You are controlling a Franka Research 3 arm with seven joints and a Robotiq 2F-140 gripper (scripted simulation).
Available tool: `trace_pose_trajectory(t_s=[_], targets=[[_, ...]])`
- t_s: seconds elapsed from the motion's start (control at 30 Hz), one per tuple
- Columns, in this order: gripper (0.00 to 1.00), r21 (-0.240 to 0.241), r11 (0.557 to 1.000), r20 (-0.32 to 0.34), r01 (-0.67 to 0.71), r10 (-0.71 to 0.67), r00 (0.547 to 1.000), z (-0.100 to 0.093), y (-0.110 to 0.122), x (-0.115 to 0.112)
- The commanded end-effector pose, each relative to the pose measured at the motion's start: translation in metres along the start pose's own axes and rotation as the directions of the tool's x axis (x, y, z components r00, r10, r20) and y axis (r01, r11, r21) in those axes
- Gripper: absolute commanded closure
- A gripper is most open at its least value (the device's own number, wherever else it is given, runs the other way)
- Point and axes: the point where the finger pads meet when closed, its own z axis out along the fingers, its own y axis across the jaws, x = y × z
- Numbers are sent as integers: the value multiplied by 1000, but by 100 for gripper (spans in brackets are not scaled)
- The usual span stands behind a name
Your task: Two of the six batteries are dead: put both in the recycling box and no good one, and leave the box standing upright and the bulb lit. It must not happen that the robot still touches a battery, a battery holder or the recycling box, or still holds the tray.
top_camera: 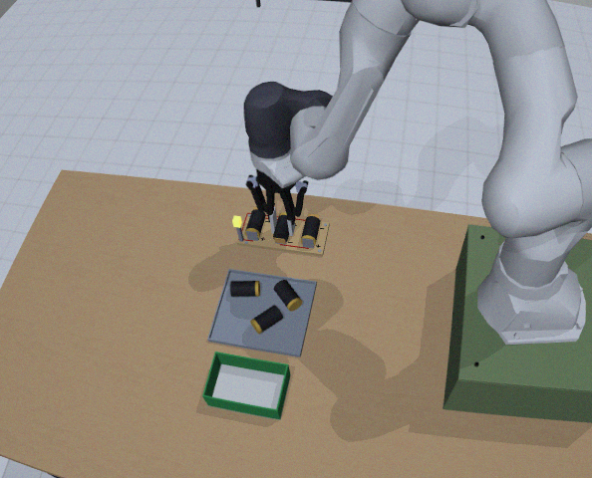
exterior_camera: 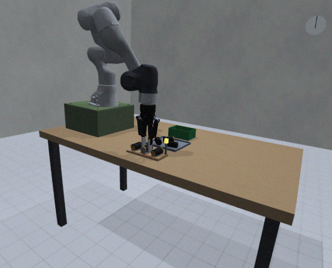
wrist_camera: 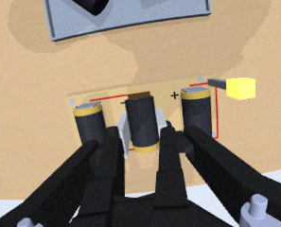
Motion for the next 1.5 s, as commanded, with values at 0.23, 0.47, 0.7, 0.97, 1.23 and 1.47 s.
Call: trace_pose_trajectory(t_s=[0.23,0.47,0.7,0.97,1.23,1.47], targets=[[84,-1,1000,2,-2,2,1000,-40,0,-1],[84,-1,1000,2,-2,2,1000,-43,0,-1],[84,-1,1000,2,-2,2,1000,-83,0,-1],[84,-1,1000,2,-2,2,1000,-106,0,-1],[84,-1,1000,2,-11,11,1000,-106,0,-1],[84,-1,998,2,-57,57,998,-106,0,-1]])
